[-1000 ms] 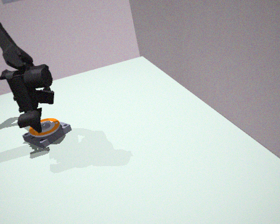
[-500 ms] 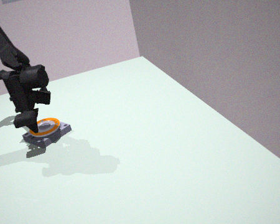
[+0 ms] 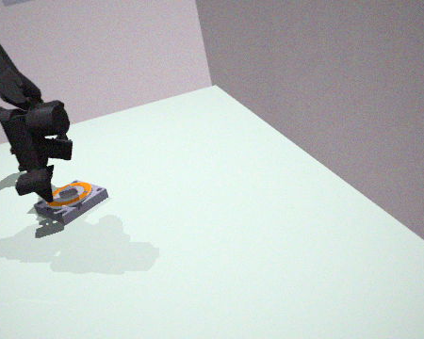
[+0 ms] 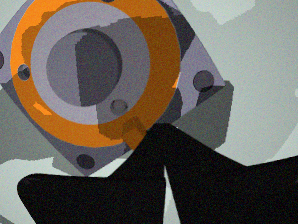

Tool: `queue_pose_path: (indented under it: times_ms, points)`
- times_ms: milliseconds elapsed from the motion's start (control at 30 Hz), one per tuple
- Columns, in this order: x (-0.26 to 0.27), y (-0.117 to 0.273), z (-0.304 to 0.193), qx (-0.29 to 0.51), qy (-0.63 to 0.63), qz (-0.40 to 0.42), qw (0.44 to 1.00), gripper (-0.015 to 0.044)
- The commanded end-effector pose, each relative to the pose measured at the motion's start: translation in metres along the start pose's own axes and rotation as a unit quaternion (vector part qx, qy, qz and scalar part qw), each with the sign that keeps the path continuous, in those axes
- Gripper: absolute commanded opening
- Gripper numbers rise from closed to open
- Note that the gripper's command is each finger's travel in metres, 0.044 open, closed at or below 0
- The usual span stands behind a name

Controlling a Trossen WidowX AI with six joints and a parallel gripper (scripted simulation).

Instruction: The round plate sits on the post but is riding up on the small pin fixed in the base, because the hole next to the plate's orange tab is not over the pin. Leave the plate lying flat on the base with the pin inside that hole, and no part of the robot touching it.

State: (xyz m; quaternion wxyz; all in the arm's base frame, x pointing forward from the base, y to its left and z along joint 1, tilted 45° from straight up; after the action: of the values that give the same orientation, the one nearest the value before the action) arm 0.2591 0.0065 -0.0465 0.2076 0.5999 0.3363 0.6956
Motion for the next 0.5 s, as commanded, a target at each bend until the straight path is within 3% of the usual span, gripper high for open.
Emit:
queue_pose_path:
  times_ms: [0, 333, 467]
  points:
    - [0.003, -0.001, -0.001, -0.001, 0.003, 0.001, 1.0, 0.0]
    - [0.002, 0.043, -0.003, -0.001, 0.003, 0.0, 1.0, 0.0]
    - [0.0, 0.036, -0.002, -0.004, -0.001, 0.002, 1.0, 0.0]
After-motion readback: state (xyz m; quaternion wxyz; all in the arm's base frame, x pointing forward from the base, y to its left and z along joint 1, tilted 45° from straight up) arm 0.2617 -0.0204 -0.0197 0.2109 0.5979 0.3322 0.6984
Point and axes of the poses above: the point midway between the two fingers, 35 mm back from their tips, its own y axis back along the fingers, its own x axis across the jaws, z = x × y, the point moved 4 cm from there along y, back along the fingers, and after that the axes turned 8 degrees about y, right-handed, at the moved point
